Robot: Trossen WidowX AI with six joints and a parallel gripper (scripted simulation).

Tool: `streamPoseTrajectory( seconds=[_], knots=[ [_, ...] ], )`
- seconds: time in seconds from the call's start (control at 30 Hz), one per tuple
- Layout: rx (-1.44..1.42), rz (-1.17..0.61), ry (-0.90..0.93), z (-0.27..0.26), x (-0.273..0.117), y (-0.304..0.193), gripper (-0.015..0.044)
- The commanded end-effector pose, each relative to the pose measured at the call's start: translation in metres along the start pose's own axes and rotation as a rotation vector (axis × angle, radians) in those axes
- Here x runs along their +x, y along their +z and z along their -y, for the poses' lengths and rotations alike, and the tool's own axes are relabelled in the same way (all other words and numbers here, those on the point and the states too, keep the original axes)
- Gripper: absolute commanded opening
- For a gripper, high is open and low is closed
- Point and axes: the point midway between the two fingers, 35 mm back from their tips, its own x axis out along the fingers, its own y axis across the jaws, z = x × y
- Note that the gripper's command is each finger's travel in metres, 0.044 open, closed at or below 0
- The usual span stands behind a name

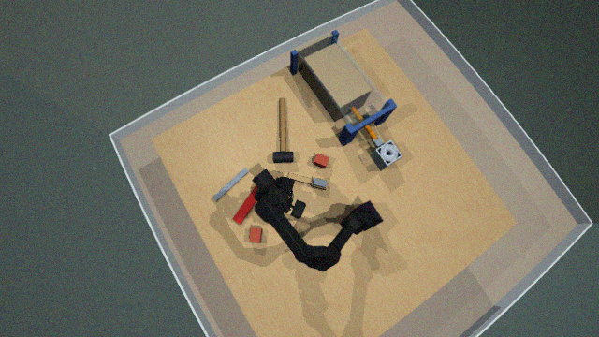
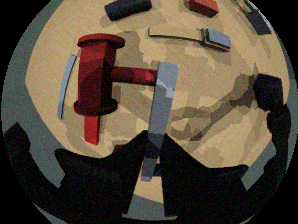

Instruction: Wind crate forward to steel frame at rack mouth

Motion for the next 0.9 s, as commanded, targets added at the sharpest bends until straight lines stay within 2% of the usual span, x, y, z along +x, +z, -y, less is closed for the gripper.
streamPoseTrajectory(
  seconds=[0.0, 0.4, 0.87],
  knots=[
    [0.009, 0.007, 0.0, 0.0, 0.001, 0.006, 0.0],
    [0.159, 0.105, -0.014, 0.013, -0.006, 0.097, 0.0],
    [0.386, 0.171, -0.024, 0.061, -0.021, 0.189, 0.0]
  ],
)
